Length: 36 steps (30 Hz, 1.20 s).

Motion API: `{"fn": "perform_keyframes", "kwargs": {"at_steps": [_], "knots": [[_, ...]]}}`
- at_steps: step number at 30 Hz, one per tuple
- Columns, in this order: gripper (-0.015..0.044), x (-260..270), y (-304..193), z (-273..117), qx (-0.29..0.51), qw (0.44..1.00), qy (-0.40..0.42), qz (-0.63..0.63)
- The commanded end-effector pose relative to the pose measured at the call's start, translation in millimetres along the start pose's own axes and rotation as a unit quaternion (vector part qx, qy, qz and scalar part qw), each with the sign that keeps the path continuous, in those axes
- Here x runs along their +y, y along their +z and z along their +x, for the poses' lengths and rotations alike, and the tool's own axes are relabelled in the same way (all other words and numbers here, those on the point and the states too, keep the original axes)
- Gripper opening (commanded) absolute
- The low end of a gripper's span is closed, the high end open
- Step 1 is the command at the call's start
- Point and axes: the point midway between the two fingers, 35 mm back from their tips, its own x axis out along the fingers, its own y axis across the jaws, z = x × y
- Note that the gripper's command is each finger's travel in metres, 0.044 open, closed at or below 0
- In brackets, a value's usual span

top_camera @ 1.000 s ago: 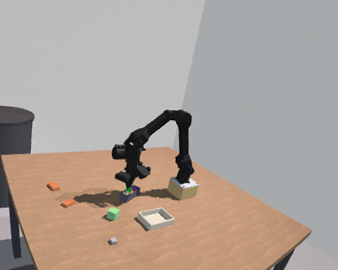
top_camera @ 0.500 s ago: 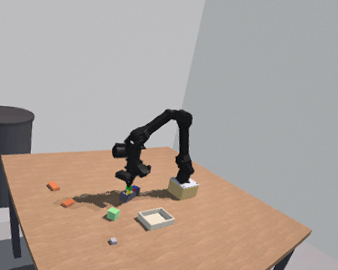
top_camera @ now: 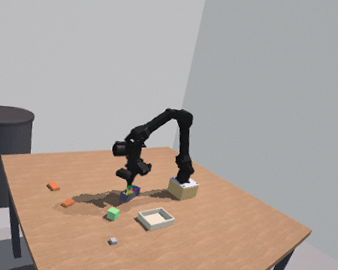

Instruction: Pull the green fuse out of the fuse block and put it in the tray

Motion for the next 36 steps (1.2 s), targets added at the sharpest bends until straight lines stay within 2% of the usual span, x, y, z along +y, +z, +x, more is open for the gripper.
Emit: {"fn": "perform_keyframes", "kwargs": {"at_steps": [1,15,36], "knots": [[0.0000,-3.6,-1.4,-10.5,0.002,1.000,-0.008,-0.001],[0.0000,-5.5,1.6,-17.9,0.002,1.000,-0.008,-0.001],[0.0000,-57.6,106.7,-19.0,-0.002,1.000,-0.010,-0.001]]}}
